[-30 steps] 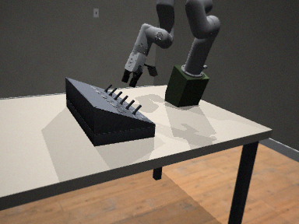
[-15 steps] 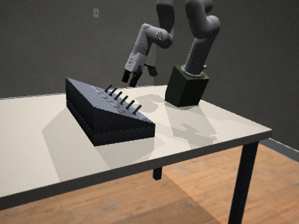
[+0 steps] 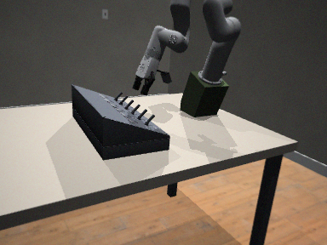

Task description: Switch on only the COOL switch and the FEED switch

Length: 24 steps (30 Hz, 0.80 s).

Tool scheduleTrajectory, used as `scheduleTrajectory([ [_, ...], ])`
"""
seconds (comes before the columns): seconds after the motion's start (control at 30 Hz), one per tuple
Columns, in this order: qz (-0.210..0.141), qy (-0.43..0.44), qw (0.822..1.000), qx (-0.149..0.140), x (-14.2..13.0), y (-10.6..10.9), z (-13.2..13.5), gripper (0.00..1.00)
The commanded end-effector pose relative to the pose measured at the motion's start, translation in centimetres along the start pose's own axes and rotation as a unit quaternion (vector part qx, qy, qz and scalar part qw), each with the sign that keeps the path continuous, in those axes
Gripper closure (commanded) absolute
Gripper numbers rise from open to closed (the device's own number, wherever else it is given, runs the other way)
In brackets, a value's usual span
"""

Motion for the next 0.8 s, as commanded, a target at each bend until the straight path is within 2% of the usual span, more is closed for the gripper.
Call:
scheduleTrajectory([
  [0.0,-0.001,0.000,1.000,0.001,0.0,0.0,-1.1,0.00],
  [0.53,-0.001,0.000,1.000,0.001,0.3,0.0,-5.7,0.00],
  [0.77,-0.001,0.000,1.000,0.001,0.3,0.0,-6.5,0.00],
])
Point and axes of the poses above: the point where the finger pads meet when closed, its own y axis back along the fingers, its own z axis across the jaws, x = y × z, the point moved 6 cm from there along y, back along the fingers, and after that the axes turned 4 degrees about y, right-handed, at the moved point
